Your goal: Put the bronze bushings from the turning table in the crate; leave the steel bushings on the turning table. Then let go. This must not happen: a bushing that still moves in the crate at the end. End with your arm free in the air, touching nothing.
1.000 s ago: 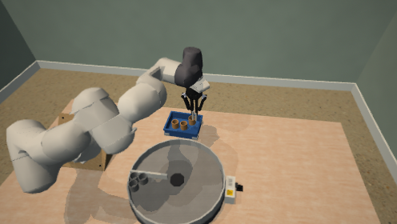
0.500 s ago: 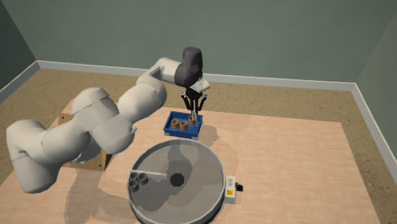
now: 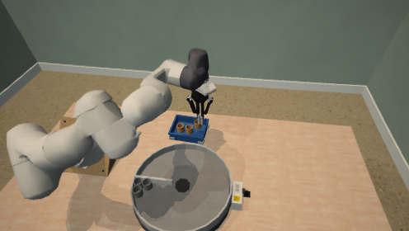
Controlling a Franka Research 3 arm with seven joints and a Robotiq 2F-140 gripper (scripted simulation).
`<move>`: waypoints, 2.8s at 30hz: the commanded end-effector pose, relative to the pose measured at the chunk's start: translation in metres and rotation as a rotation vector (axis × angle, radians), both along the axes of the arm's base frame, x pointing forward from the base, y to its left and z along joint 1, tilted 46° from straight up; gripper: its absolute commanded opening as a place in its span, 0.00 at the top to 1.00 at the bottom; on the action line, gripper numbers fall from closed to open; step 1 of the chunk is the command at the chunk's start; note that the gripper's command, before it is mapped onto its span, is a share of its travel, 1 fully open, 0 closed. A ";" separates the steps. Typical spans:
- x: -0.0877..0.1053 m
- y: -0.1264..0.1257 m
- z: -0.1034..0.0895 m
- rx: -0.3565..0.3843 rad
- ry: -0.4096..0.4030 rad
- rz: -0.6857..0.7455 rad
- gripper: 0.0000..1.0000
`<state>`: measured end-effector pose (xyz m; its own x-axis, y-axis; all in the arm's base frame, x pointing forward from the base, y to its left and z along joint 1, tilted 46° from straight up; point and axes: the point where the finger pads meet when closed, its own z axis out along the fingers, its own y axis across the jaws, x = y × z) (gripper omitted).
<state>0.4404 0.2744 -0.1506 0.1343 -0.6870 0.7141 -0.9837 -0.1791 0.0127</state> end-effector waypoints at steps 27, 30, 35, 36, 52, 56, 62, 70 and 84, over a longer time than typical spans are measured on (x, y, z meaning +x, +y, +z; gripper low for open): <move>0.006 -0.025 -0.026 0.002 -0.005 0.004 1.00; 0.007 -0.025 -0.027 0.002 -0.005 0.004 1.00; 0.007 -0.028 -0.029 0.002 -0.005 0.004 1.00; 0.007 -0.028 -0.029 0.002 -0.005 0.004 1.00; 0.007 -0.028 -0.029 0.002 -0.005 0.004 1.00; 0.007 -0.028 -0.029 0.002 -0.005 0.004 1.00; 0.007 -0.028 -0.029 0.002 -0.005 0.004 1.00; 0.007 -0.028 -0.029 0.002 -0.005 0.004 1.00; 0.007 -0.029 -0.030 0.002 -0.005 0.004 1.00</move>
<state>0.4464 0.2457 -0.1795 0.1362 -0.6862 0.7145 -0.9833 -0.1817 0.0130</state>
